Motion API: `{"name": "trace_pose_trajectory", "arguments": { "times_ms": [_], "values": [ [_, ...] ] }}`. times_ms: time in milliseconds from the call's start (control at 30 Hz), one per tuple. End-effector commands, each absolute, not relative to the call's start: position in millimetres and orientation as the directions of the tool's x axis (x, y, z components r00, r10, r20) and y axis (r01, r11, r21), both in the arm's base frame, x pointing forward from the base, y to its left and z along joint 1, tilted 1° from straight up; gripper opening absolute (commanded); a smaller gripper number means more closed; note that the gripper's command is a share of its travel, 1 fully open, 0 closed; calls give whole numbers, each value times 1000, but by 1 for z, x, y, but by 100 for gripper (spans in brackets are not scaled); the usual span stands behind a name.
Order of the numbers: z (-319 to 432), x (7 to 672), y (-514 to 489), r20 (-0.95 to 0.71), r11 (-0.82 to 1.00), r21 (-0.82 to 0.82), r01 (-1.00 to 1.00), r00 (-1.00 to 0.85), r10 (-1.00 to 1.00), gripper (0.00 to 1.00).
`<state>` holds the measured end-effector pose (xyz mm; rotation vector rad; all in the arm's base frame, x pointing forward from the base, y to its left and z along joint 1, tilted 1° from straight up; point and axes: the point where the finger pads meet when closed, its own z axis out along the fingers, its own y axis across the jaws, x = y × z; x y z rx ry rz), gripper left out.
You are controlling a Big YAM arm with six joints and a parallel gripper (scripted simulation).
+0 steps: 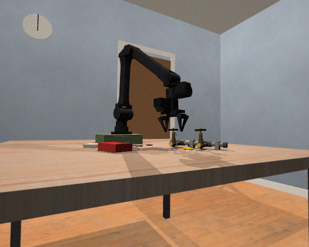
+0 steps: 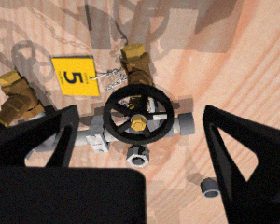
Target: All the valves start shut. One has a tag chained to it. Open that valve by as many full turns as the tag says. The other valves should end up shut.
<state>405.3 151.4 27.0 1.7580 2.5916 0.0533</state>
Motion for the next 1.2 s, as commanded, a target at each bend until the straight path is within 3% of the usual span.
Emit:
{"name": "trace_pose_trajectory", "arguments": {
  "times_ms": [0, 333, 367, 1167],
  "values": [
    [40, 418, 154, 6, 157, 70, 985, -158, 987, 100],
    [40, 417, 154, 8, 156, 69, 985, -157, 988, 100],
    [40, 417, 154, 8, 156, 69, 985, -157, 988, 0],
    [40, 417, 154, 9, 156, 69, 985, -157, 988, 0]
  ]
}}
